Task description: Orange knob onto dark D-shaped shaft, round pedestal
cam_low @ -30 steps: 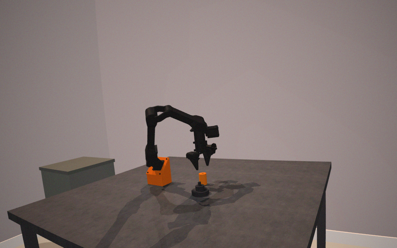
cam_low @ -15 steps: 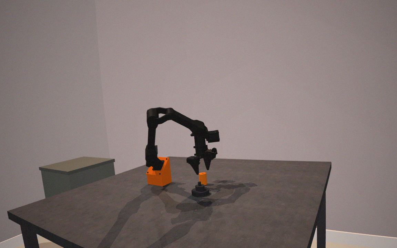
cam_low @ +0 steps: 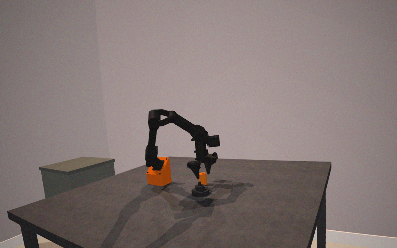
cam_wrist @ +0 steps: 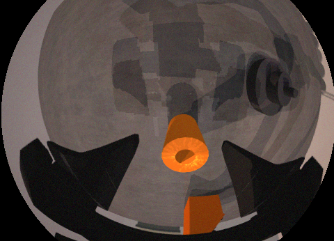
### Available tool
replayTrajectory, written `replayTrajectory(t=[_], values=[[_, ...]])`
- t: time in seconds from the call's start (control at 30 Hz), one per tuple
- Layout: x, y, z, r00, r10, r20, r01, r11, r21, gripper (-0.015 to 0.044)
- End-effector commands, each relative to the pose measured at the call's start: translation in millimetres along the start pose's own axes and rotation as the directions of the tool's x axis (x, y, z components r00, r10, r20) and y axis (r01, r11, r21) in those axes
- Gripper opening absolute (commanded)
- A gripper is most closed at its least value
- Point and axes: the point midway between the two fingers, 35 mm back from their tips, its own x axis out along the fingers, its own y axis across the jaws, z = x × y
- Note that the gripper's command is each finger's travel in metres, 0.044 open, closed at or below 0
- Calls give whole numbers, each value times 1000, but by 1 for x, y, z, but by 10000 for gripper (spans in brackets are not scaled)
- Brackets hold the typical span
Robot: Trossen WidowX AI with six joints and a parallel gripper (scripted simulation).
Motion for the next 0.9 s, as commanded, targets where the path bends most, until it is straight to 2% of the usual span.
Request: replayTrajectory(t=[0.0,0.57,0.87], values=[[9,-1,-1,1000,-6,-1,6,1000,-7,440],[33,-3,-3,1000,-10,-1,10,1000,-7,440],[33,-3,-3,1000,-10,-1,10,1000,-7,204]])
